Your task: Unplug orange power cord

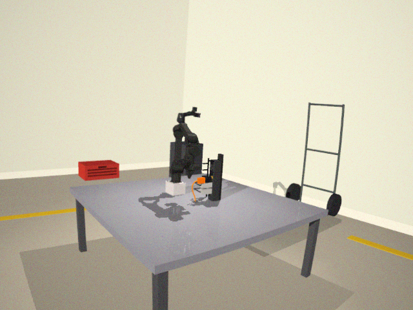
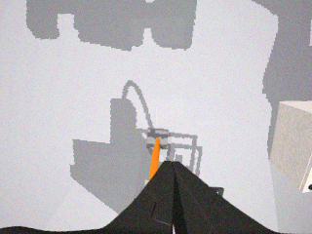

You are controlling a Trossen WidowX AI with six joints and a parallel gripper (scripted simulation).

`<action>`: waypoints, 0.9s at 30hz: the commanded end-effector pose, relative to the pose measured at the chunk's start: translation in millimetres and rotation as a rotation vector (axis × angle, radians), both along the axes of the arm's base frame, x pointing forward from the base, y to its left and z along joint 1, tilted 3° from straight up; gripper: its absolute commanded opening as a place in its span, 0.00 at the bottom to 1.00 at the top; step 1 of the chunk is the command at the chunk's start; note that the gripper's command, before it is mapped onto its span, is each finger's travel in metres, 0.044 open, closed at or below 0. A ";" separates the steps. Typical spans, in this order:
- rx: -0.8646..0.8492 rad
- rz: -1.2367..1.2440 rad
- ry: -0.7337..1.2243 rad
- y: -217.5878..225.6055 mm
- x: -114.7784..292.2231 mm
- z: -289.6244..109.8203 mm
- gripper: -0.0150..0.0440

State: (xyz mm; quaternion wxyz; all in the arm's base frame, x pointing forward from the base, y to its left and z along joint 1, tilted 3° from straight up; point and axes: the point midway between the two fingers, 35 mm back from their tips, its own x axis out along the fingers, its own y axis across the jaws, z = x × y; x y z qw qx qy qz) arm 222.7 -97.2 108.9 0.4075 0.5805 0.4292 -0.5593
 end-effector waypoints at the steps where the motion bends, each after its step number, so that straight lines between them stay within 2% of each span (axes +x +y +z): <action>1: -0.002 0.005 0.006 -0.1 -1.4 -1.8 0.25; 27: -0.002 0.005 0.006 -1.4 2.2 2.8 0.25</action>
